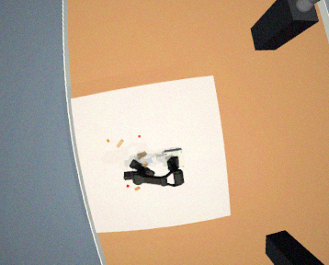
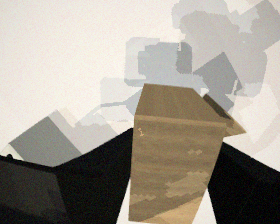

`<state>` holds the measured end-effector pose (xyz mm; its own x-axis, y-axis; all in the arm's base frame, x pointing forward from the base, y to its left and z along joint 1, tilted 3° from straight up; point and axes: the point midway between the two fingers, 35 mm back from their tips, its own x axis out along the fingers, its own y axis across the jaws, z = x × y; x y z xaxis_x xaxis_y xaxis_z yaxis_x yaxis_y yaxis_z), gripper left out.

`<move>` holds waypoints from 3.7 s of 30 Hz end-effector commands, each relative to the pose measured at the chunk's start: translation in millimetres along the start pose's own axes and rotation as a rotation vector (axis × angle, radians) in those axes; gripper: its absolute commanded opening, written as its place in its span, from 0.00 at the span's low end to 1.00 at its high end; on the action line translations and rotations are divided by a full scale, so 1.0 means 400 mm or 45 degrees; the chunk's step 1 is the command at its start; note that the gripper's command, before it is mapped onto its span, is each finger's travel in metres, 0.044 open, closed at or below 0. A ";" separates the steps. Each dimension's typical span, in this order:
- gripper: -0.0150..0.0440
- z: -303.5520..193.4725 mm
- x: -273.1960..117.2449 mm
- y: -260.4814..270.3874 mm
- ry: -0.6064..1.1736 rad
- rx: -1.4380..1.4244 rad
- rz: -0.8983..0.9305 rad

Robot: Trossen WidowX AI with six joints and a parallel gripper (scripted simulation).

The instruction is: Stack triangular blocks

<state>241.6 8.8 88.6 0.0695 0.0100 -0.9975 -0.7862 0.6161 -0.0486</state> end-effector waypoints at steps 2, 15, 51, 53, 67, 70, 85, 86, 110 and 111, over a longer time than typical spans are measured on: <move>0.25 -0.010 -0.005 -0.005 -0.004 0.221 0.002; 0.25 -0.038 -0.016 -0.018 -0.003 0.793 0.001; 0.25 -0.119 -0.044 -0.045 -0.003 2.382 -0.001; 0.25 -0.123 -0.045 -0.046 -0.003 2.470 -0.001; 0.25 -0.155 -0.056 -0.052 -0.003 3.090 -0.003; 0.25 -0.162 -0.059 -0.053 -0.003 3.223 -0.003; 0.25 -0.195 -0.071 -0.056 -0.004 3.887 -0.005; 0.25 -0.196 -0.071 -0.056 -0.005 3.931 -0.005; 0.25 -0.245 -0.086 -0.056 -0.009 4.750 -0.008; 0.25 -0.245 -0.084 -0.056 -0.009 4.750 -0.008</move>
<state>196.7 -82.5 118.5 0.0673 0.0019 -0.9977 0.3288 -0.9442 0.0204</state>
